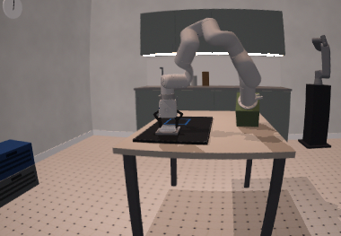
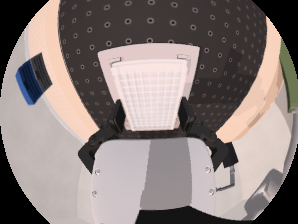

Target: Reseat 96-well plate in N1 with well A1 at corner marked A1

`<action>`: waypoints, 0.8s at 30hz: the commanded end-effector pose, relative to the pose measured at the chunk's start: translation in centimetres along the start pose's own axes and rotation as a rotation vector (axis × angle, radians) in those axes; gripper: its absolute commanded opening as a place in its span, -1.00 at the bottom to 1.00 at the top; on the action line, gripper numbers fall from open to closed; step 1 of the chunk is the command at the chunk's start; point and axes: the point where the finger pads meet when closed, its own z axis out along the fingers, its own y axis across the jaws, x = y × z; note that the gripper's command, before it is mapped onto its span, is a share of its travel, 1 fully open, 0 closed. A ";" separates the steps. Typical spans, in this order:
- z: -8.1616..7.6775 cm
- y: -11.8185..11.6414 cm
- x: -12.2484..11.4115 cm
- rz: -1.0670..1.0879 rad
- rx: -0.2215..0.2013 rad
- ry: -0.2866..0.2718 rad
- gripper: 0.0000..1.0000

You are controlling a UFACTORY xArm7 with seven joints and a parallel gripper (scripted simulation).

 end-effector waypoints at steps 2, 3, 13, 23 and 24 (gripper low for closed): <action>-0.2 -0.2 0.1 0.000 0.004 0.001 -1.00; -0.2 -0.2 0.1 0.000 0.004 0.001 -1.00; -0.2 -0.2 0.1 0.000 0.004 0.001 -1.00; -0.4 -0.2 0.1 0.000 0.005 0.001 -1.00; -0.4 -0.2 0.1 0.000 0.005 0.001 -1.00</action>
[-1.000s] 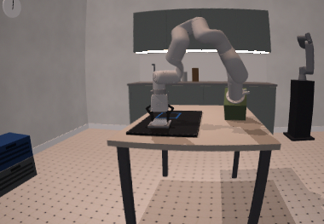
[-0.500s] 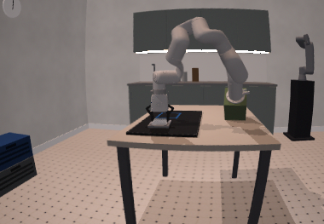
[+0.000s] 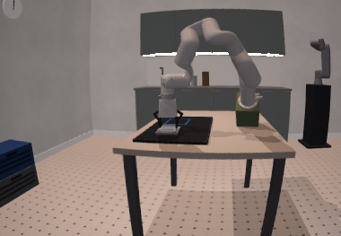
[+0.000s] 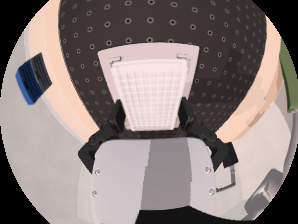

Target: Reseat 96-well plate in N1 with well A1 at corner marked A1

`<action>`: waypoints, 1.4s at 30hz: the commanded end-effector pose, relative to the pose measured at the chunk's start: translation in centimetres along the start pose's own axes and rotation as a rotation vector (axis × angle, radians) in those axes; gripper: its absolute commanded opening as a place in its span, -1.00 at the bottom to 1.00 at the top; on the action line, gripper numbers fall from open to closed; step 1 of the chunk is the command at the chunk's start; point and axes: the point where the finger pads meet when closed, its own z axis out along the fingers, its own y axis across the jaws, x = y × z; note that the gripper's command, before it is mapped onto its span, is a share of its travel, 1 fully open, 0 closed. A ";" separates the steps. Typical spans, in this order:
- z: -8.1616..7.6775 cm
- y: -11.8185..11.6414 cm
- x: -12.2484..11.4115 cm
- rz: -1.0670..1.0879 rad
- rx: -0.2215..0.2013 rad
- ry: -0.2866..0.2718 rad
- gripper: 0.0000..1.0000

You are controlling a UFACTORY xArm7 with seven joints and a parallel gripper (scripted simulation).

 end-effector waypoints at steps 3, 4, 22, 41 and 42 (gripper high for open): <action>-0.5 -0.2 0.1 0.001 0.005 0.002 -1.00; -0.5 -0.2 0.1 0.001 0.005 0.002 -1.00; -1.6 -0.2 0.1 0.001 0.005 0.002 -1.00; -2.6 -0.2 0.1 0.001 0.005 0.002 -1.00; -2.8 -0.2 0.1 0.001 0.005 0.002 -1.00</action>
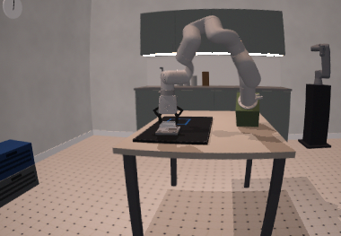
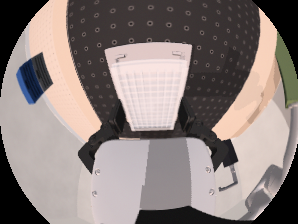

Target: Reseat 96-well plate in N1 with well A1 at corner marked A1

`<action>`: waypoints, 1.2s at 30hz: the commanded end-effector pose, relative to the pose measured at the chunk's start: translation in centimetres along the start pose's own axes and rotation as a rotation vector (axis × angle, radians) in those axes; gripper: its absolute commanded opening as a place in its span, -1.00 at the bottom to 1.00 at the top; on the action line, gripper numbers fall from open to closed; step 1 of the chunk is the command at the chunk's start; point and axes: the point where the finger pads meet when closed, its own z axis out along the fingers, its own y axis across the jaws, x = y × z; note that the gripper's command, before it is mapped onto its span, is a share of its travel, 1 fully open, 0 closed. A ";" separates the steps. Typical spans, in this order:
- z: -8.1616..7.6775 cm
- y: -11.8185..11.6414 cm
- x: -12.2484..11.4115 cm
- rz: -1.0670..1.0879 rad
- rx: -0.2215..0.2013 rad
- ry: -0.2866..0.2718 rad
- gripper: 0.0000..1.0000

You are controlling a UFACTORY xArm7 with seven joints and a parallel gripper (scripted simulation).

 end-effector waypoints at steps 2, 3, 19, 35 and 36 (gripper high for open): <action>-1.0 -0.2 0.1 0.000 0.006 0.002 -1.00; -1.2 -0.2 0.1 0.000 0.006 0.002 -1.00; -3.5 -0.2 0.1 0.000 0.006 0.002 -1.00; -5.9 -0.2 0.1 0.000 0.006 0.002 -1.00; -6.0 -0.2 0.1 0.000 0.006 0.002 -1.00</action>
